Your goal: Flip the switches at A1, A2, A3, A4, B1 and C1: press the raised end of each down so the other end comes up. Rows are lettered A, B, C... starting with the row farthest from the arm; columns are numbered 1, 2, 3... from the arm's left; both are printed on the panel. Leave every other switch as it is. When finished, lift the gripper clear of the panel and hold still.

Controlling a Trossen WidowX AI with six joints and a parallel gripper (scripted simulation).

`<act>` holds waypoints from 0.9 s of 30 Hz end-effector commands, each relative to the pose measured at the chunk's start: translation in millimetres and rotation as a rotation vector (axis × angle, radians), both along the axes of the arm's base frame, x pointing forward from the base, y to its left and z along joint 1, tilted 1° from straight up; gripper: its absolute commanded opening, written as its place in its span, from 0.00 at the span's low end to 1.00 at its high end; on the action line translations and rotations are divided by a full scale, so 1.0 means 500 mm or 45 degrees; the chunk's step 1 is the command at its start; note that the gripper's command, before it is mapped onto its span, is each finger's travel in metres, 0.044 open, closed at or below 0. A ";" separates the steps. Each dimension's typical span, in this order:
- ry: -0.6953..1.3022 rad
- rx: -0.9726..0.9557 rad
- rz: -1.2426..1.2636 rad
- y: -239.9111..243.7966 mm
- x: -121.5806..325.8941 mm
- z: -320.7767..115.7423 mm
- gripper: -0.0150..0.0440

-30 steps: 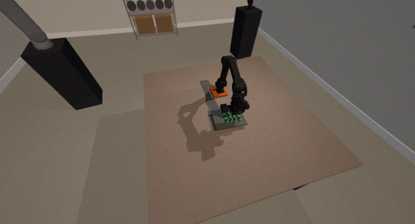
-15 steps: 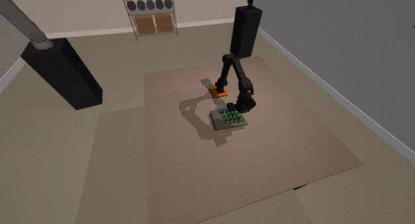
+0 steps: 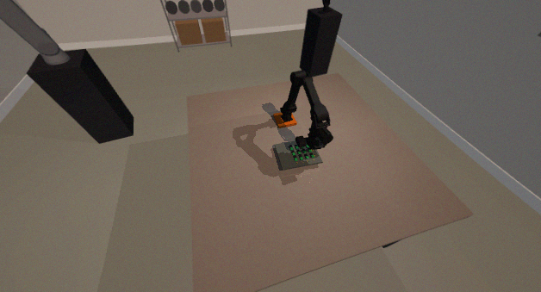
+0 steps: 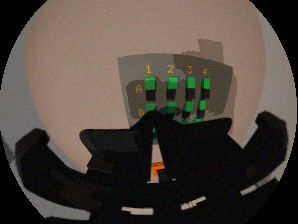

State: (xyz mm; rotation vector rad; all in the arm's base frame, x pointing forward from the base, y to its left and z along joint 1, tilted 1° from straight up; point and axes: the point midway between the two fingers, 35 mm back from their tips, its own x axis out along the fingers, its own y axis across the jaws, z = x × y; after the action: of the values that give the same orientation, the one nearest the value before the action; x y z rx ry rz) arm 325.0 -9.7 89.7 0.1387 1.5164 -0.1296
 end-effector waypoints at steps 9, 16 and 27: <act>0.007 0.003 -0.005 0.001 -0.001 -0.027 0.25; 0.007 0.003 -0.005 0.001 -0.001 -0.027 0.25; 0.007 0.003 -0.005 0.001 -0.001 -0.027 0.25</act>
State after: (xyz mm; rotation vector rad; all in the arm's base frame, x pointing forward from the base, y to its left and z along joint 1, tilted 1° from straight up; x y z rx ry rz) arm 324.6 -9.6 76.8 0.1386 1.5219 -0.1299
